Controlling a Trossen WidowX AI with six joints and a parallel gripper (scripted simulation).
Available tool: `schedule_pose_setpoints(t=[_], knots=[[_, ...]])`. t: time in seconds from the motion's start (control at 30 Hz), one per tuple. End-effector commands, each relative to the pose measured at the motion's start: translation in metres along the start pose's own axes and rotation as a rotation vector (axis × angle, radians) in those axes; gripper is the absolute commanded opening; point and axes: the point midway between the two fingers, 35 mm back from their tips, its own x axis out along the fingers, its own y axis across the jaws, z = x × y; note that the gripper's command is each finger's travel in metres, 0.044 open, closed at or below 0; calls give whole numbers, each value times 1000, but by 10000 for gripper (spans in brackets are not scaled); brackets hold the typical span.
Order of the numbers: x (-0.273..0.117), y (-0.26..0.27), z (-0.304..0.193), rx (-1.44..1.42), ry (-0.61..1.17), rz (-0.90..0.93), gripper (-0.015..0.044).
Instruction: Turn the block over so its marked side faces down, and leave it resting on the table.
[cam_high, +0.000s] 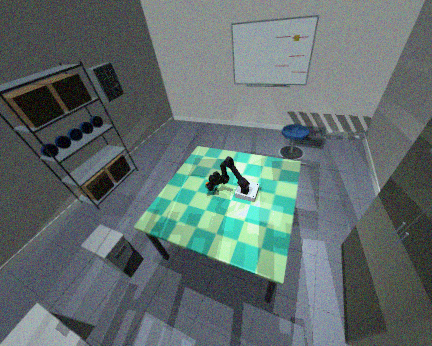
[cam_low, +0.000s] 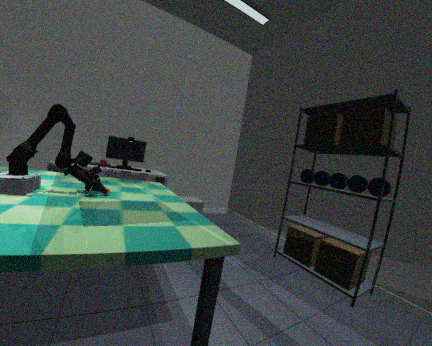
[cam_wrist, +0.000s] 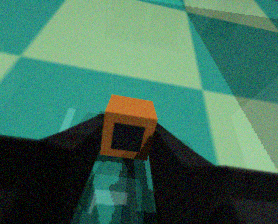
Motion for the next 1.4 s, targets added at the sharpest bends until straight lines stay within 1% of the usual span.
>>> schedule_pose_setpoints(t=[0.0,0.43,1.0,1.37], knots=[[-2,0,3,3,-30,3,0],[-2,0,4,3,-32,3,0],[-2,0,4,3,-32,3,440],[-2,0,4,3,-32,3,440]])
